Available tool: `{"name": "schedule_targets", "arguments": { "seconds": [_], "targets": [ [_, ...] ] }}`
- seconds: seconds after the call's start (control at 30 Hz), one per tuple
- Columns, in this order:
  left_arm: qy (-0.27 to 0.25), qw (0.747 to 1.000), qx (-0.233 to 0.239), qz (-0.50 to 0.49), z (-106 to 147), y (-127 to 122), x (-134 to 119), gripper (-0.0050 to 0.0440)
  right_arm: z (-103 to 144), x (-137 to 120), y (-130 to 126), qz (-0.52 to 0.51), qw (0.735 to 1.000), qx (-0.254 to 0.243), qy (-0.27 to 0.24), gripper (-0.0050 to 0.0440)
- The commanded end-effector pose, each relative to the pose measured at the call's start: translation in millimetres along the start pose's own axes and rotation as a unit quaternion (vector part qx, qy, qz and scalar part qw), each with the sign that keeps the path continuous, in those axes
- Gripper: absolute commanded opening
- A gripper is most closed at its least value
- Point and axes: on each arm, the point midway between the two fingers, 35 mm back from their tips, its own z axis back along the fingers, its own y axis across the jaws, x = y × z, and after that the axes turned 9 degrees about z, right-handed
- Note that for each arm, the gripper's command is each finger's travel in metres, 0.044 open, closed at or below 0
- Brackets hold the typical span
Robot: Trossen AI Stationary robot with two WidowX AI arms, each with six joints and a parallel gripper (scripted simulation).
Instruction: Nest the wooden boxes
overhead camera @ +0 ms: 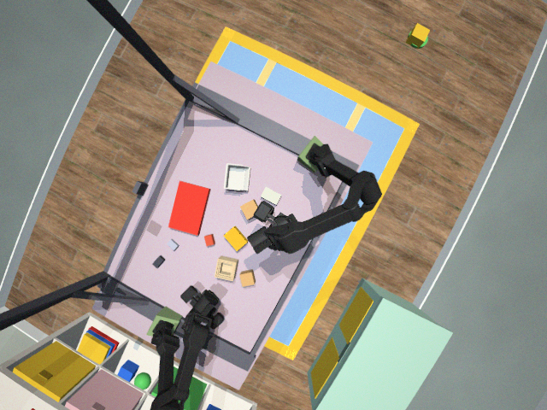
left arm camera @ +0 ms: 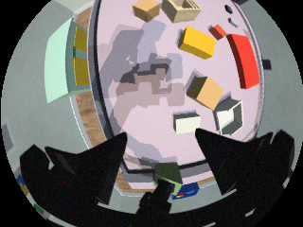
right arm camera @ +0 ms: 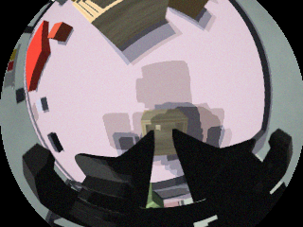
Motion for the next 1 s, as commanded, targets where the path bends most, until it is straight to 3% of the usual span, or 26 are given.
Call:
{"name": "schedule_targets", "arguments": {
  "seconds": [0.0, 0.37, 0.73, 0.97],
  "targets": [
    [-0.007, 1.0, -0.004, 0.004, 4.0, 0.9, 1.9, 0.04, 1.8, 2.9, -1.4, 0.0, 1.0, -0.001, -0.005, 0.018],
    [-0.007, 1.0, -0.004, 0.004, 4.0, 0.9, 1.9, 0.04, 7.3, 6.8, -2.3, -0.004, 1.0, -0.001, -0.011, 0.018],
    [-0.007, 1.0, -0.004, 0.004, 4.0, 0.9, 1.9, 0.04, 61.9, 5.9, -2.3, -0.005, 1.0, 0.0, -0.013, 0.018],
    [-0.007, 1.0, -0.004, 0.004, 4.0, 0.9, 1.9, 0.04, 65.7, 5.3, -2.5, -0.005, 1.0, 0.0, -0.013, 0.018]
  ]
}}
